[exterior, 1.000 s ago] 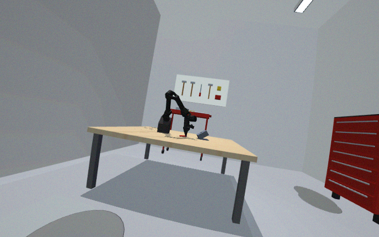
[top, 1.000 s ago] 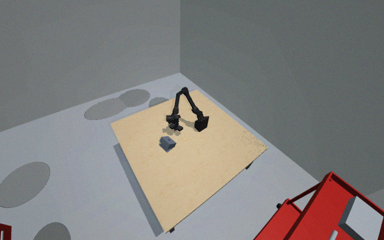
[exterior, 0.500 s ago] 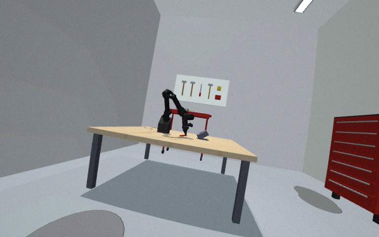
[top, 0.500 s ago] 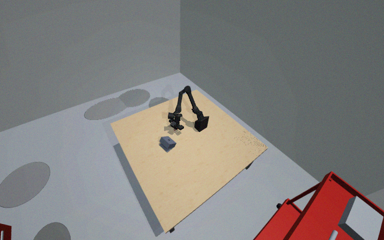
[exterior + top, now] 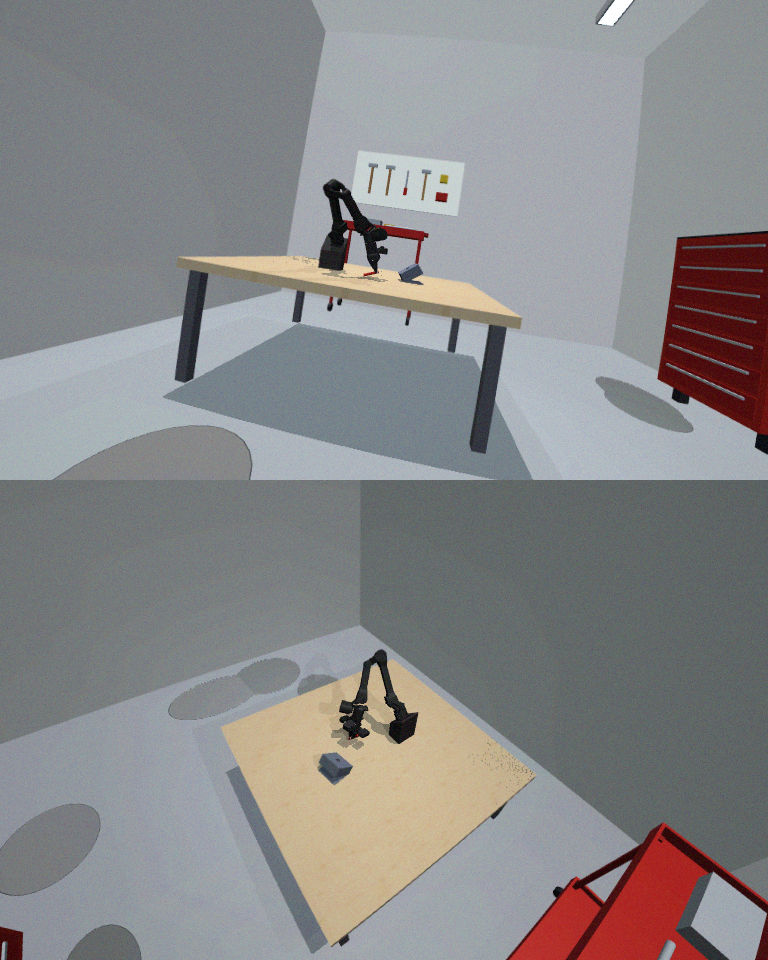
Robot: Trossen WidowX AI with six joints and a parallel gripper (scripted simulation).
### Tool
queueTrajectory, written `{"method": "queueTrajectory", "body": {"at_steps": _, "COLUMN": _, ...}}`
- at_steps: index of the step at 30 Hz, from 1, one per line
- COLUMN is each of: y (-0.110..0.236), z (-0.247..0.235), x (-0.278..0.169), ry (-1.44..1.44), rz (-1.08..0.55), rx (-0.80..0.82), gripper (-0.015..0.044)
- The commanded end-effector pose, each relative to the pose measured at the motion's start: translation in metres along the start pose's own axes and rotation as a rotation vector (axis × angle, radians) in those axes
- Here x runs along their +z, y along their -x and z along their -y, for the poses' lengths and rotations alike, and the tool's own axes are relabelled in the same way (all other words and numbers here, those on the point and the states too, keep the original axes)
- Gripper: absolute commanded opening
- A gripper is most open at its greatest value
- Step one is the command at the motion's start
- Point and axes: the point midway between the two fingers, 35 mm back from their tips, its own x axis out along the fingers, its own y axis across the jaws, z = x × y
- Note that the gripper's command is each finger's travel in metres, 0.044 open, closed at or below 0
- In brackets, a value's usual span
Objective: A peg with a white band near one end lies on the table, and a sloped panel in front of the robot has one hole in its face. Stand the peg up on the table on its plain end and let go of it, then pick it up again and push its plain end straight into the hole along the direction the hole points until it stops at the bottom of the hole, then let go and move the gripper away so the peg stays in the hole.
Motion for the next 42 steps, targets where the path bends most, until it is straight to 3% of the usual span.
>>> {"method": "queueTrajectory", "body": {"at_steps": 1, "y": 0.002, "z": -0.001, "x": -0.002, "ry": 0.006, "rz": 0.036, "rx": 0.004, "gripper": 0.0049}}
{"method": "queueTrajectory", "body": {"at_steps": 42, "y": 0.023, "z": -0.001, "x": -0.020, "ry": 0.007, "rz": 0.390, "rx": 0.005, "gripper": 0.0049}}
